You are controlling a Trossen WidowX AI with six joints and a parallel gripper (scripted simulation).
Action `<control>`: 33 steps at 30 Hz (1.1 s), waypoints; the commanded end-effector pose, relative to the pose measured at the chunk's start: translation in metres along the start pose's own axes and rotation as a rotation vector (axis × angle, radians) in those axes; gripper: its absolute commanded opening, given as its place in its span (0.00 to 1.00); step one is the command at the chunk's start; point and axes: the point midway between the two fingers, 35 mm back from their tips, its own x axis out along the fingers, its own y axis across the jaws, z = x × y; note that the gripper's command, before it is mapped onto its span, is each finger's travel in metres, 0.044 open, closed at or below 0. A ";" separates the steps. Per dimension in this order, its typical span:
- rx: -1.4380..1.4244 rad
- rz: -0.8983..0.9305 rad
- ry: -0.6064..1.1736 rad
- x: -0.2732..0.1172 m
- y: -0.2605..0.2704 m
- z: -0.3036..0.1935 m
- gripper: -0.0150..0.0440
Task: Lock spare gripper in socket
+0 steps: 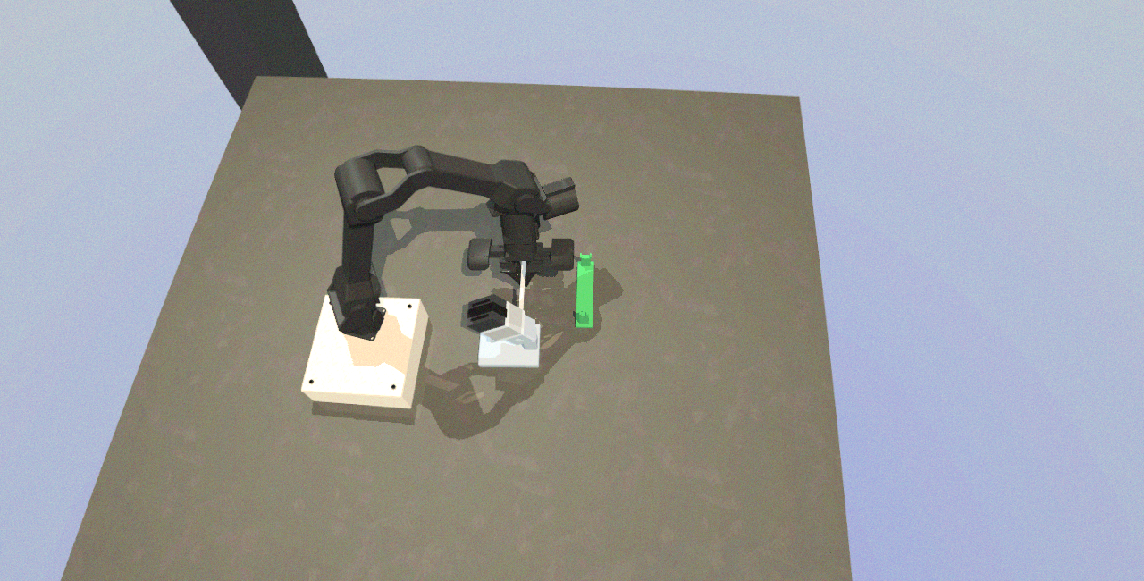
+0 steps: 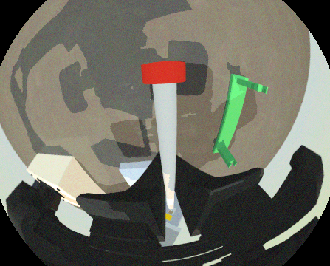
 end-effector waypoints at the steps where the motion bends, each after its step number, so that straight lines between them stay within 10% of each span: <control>1: 0.000 -0.001 -0.003 -0.001 0.001 -0.003 0.25; 33: -0.002 0.003 -0.004 0.005 0.000 -0.021 0.25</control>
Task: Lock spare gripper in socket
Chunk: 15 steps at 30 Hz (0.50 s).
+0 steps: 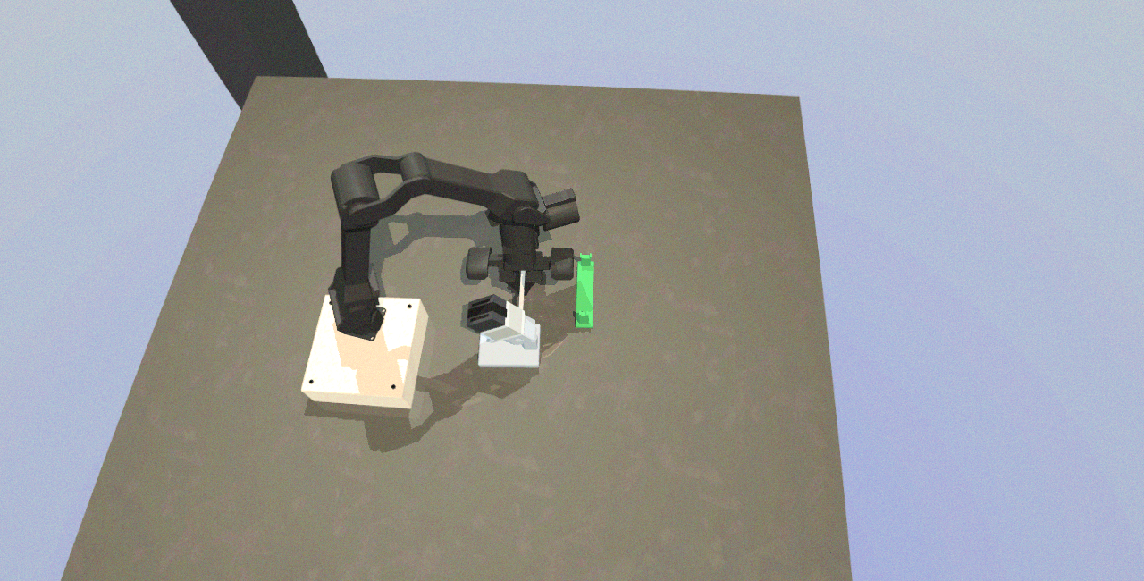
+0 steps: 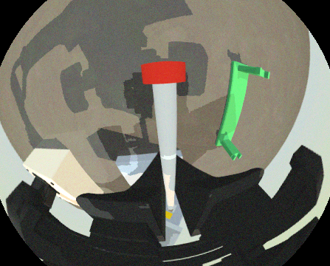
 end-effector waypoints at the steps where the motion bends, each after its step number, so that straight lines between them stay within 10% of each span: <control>1: -0.002 -0.001 0.003 0.001 0.000 -0.004 0.25; 15: -0.003 0.003 0.002 0.003 0.001 -0.011 0.25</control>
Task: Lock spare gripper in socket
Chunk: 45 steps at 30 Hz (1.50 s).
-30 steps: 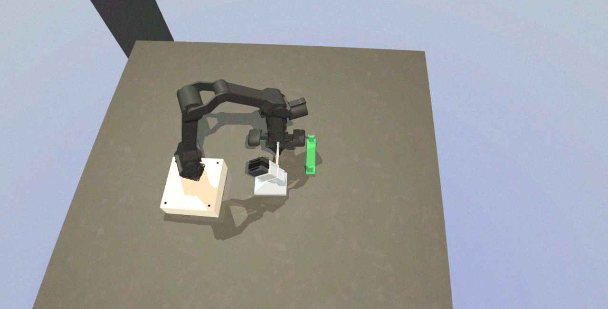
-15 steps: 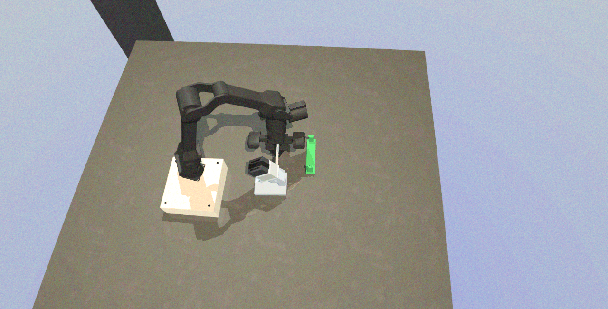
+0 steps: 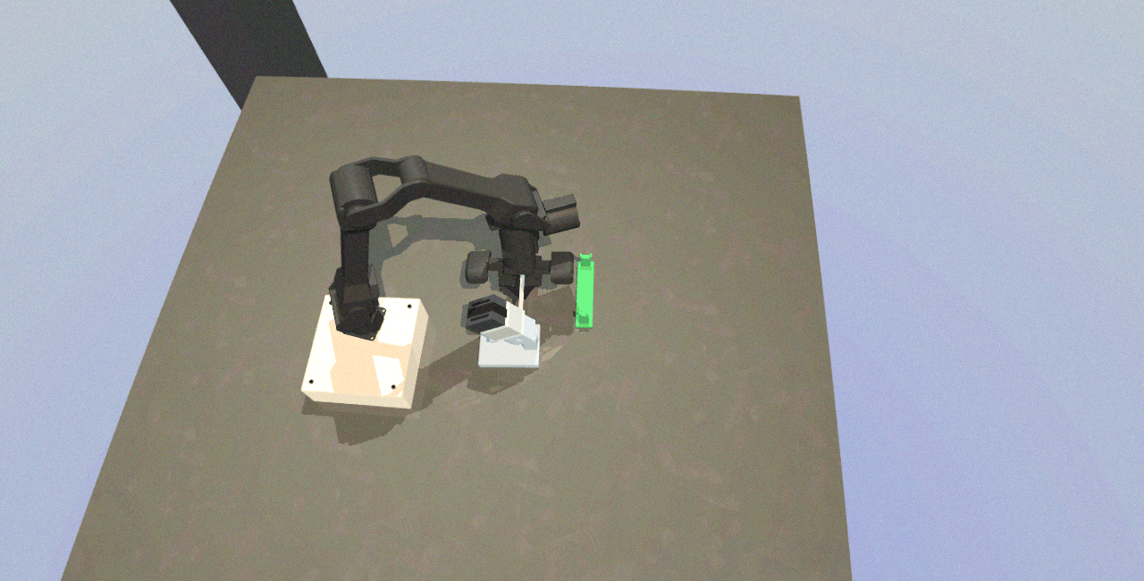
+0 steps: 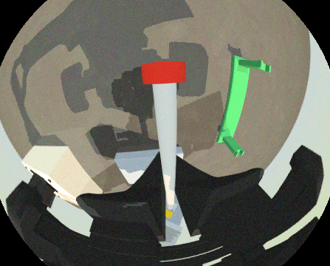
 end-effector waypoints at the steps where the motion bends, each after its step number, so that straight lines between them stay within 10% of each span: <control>1: -0.002 -0.001 0.004 0.001 0.000 -0.004 0.25; 45: -0.006 0.012 0.002 0.007 0.000 -0.026 0.25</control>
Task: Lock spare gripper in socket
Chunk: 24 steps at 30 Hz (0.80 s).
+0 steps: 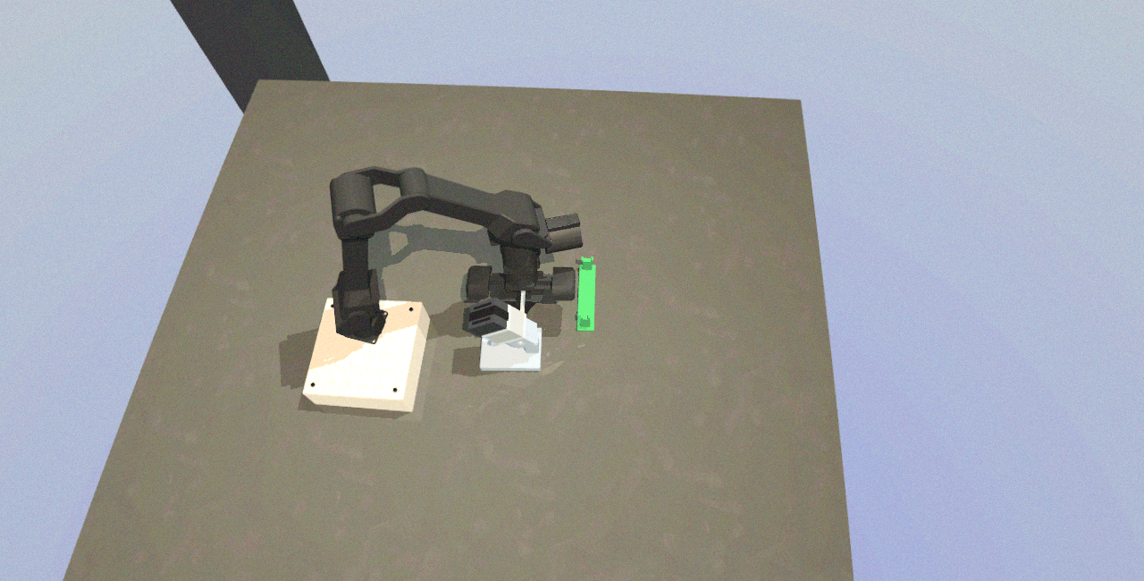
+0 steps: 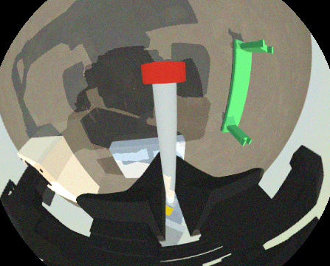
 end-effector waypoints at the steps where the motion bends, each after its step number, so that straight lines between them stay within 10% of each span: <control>1: -0.002 -0.001 0.005 0.001 0.000 -0.004 0.25; 19: -0.003 0.002 0.004 0.002 0.000 -0.010 0.25; 24: 0.000 0.005 -0.001 0.002 0.000 -0.009 0.48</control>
